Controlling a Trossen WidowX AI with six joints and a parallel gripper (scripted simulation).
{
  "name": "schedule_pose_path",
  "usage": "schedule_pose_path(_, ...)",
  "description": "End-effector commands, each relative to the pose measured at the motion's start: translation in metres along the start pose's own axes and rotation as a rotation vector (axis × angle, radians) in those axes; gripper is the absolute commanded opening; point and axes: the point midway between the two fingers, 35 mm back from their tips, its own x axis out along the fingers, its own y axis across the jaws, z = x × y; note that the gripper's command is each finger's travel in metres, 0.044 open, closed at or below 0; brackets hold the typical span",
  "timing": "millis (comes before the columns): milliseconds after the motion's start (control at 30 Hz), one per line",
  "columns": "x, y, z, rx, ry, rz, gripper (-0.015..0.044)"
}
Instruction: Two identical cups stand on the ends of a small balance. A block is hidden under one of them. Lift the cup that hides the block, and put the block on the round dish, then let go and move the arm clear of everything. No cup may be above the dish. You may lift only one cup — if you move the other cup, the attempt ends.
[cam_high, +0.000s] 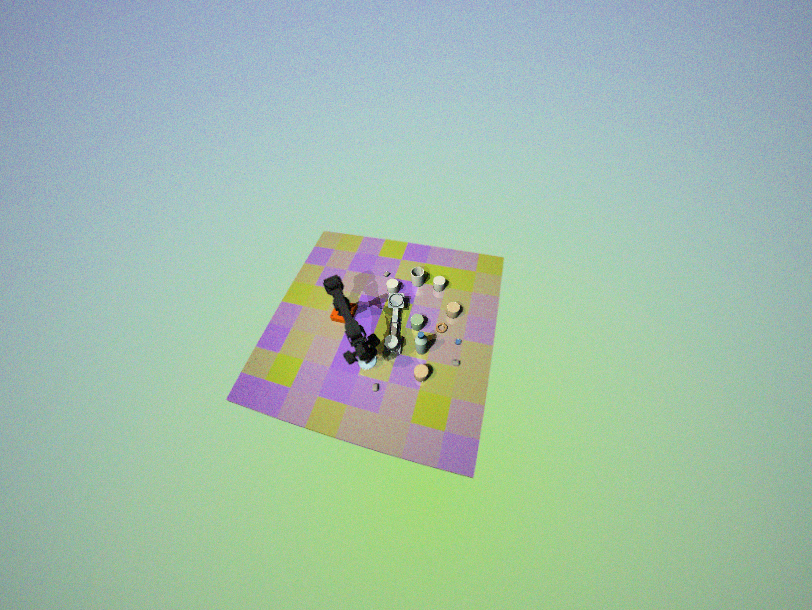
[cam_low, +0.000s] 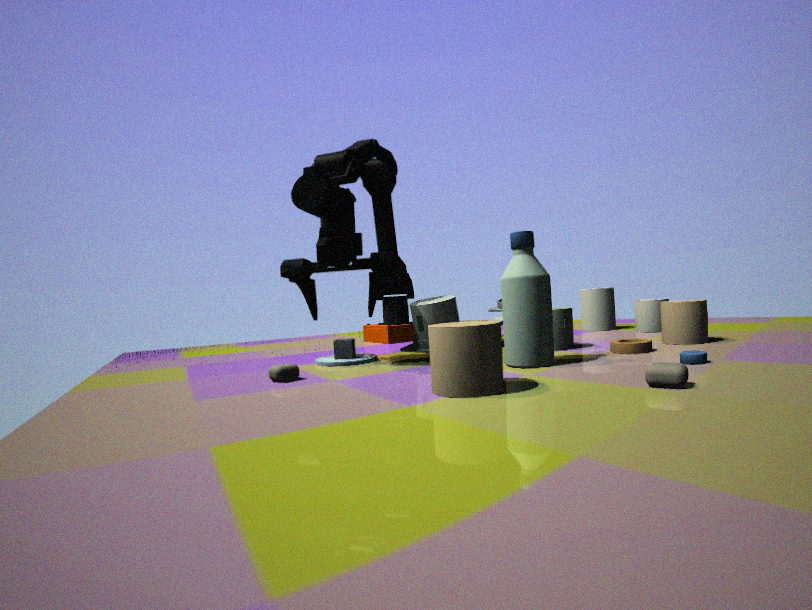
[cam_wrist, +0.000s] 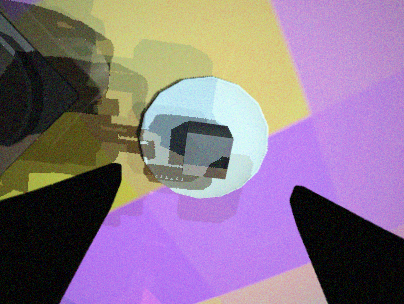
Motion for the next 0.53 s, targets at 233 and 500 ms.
schedule_pose_path(233,-0.051,0.001,-0.003,0.000,0.000,0.000,0.0440)
schedule_pose_path(500,-0.051,0.001,-0.003,0.000,0.000,0.000,0.0440)
